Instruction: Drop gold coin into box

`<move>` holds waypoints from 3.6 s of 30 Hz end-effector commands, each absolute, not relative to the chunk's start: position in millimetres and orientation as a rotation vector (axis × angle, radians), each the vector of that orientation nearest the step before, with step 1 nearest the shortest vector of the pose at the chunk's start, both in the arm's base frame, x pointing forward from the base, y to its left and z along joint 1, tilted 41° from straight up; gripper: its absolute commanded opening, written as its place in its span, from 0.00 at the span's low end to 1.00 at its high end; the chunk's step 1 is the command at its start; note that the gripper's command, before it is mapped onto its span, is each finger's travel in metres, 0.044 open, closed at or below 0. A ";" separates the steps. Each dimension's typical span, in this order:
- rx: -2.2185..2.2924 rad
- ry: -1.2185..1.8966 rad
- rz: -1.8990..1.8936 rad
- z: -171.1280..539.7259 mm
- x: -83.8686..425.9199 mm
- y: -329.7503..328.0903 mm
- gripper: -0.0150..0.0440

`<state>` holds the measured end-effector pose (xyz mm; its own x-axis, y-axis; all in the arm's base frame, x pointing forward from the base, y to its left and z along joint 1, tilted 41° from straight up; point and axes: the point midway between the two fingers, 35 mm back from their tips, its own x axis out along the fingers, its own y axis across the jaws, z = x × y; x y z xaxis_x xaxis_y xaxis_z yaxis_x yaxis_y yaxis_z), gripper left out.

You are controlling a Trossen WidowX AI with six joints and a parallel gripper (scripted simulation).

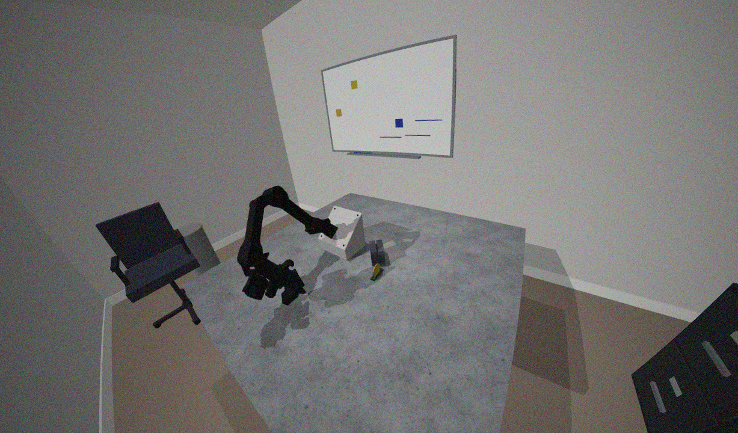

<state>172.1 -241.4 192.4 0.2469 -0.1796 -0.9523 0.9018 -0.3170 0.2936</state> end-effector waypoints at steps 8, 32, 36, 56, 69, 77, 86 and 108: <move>1.210 0.942 -1.423 139.4 256.5 -164.7 0.53; 0.589 0.731 -1.311 78.7 312.6 40.3 0.53; 0.589 0.730 -1.311 60.5 315.3 25.0 0.53; 0.588 0.729 -1.311 31.3 319.0 0.5 0.53; 0.588 0.728 -1.311 15.3 321.4 -12.8 0.53; 0.587 0.728 -1.311 5.8 322.1 -21.2 0.53; 0.586 0.726 -1.312 -4.5 322.1 -30.8 0.53; 0.586 0.726 -1.312 -5.0 322.2 -31.2 0.25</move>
<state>322.1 -31.5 -6.2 0.0982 -0.6395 -0.7625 0.9853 0.1699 -0.0156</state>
